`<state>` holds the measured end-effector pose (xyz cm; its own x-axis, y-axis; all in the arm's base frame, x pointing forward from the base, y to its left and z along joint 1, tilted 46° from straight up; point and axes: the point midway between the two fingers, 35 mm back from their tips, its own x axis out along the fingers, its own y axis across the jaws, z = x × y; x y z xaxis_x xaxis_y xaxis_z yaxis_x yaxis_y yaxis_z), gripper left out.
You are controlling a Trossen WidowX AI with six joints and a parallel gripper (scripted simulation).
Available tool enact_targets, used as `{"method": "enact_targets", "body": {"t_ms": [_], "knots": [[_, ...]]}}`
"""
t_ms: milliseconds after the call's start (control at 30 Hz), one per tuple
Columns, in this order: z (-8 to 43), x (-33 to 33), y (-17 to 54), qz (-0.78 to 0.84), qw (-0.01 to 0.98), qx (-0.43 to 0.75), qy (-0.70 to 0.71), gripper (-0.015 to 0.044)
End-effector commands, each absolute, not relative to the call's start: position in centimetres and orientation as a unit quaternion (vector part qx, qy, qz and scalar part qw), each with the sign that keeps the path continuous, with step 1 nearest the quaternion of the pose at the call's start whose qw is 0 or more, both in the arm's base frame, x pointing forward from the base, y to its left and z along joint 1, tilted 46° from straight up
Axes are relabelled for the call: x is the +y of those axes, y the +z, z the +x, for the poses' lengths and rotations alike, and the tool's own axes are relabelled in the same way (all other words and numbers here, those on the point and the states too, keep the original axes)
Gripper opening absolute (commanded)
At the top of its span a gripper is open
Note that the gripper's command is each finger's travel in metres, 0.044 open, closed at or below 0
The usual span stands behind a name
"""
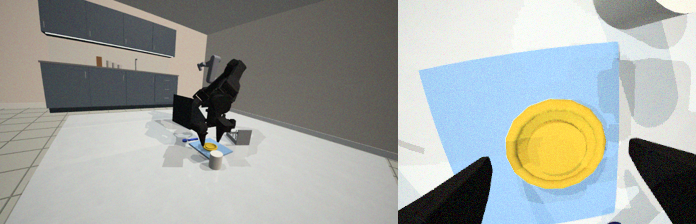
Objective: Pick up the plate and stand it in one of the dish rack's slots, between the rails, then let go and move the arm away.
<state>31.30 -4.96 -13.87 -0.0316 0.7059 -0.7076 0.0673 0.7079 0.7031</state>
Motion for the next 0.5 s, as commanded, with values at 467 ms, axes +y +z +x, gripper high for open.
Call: {"method": "enact_targets", "body": {"t_ms": [467], "knots": [[30.9,-3.1,-15.5,0.292,0.632,0.673,0.252,0.0374]]}}
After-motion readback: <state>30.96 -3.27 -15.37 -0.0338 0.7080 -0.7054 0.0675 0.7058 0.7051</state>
